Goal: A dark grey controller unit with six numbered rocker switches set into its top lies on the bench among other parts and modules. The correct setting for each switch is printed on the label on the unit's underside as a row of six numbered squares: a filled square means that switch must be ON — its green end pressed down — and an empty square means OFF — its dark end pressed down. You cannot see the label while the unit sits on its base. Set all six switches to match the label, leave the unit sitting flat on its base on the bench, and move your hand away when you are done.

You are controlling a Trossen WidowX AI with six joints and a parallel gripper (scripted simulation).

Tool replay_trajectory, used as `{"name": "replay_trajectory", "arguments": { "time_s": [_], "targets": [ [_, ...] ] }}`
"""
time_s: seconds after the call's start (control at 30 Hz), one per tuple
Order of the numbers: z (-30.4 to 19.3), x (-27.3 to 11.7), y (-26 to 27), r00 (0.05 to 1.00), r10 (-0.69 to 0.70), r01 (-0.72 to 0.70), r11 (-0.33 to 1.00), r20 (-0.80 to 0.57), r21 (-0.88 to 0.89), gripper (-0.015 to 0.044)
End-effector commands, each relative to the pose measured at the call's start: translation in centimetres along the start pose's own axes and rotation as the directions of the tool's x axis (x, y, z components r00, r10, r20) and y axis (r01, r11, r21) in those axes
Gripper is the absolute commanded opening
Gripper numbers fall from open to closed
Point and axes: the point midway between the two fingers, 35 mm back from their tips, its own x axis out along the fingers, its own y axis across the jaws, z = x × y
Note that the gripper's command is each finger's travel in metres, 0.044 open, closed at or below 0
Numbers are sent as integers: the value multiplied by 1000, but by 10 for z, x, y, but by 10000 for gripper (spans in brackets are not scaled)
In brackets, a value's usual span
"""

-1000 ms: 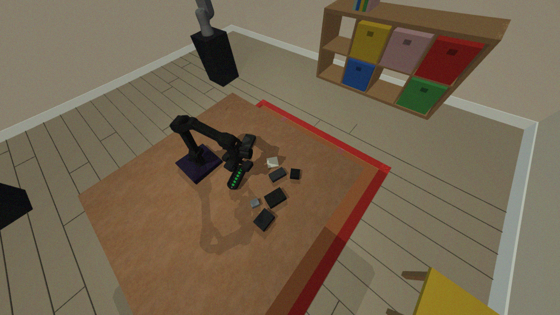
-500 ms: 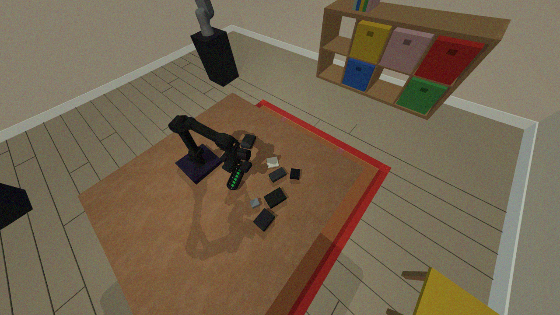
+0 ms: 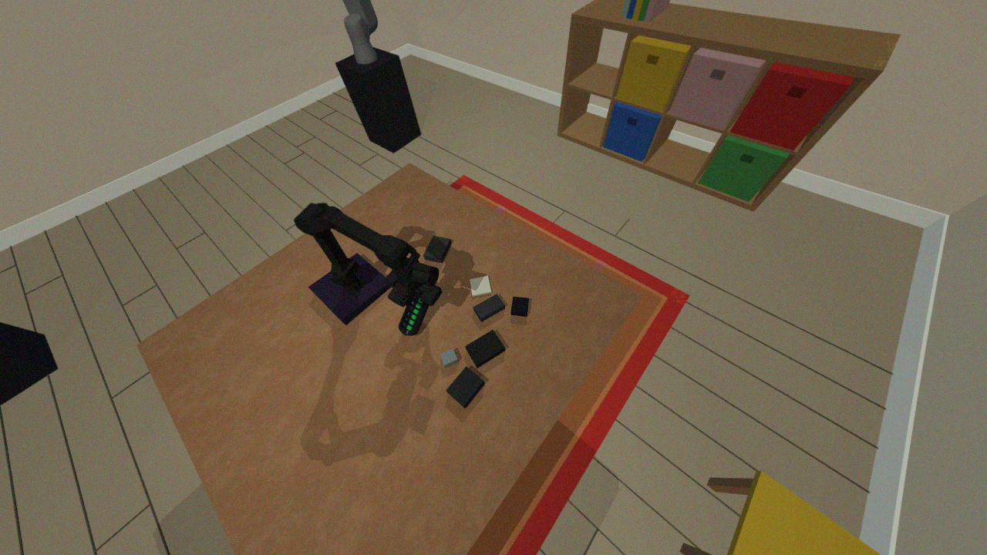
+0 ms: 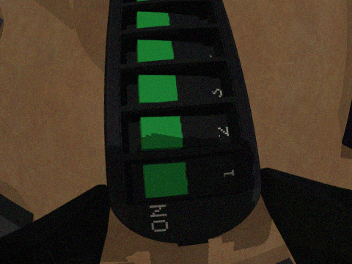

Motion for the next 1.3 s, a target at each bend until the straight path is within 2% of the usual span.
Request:
{"name": "replay_trajectory", "arguments": {
  "time_s": [0.0, 1.27],
  "targets": [
    [5, -4, 1, 1000, 6, -6, 1000, -1, 3, 336],
    [32, -20, 1, 997, 6, -6, 1000, -75, 2, 336]
  ]
}}
